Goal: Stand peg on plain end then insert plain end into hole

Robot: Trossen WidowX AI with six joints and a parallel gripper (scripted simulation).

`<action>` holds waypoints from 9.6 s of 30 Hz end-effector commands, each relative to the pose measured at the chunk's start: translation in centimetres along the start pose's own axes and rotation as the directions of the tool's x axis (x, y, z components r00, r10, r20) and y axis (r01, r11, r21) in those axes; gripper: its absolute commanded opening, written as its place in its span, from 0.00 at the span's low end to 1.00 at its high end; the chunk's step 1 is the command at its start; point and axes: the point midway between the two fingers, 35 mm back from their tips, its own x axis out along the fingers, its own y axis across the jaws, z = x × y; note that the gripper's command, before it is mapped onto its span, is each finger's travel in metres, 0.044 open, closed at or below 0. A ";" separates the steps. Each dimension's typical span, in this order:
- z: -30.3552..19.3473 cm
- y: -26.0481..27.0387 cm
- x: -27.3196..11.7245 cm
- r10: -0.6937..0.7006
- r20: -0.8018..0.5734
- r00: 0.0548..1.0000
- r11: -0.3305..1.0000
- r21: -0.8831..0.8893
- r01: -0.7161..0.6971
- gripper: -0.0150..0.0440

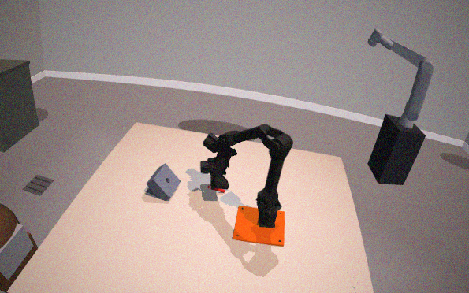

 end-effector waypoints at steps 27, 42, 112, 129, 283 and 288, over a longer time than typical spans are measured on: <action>-1.6 0.2 -1.3 0.003 0.249 0.968 1.000 -0.006 -0.001 0.34; -2.4 0.2 -1.9 0.004 0.371 0.929 1.000 -0.006 -0.001 0.34; -7.2 0.2 -2.8 0.007 0.830 0.558 1.000 -0.007 -0.002 0.34; -7.4 0.4 -2.5 0.008 0.837 0.547 1.000 -0.007 -0.003 0.34; -4.0 2.1 -14.8 0.077 0.672 0.737 0.982 0.075 -0.171 1.00; -4.0 2.6 -13.4 0.152 0.553 0.819 0.976 0.047 -0.213 1.00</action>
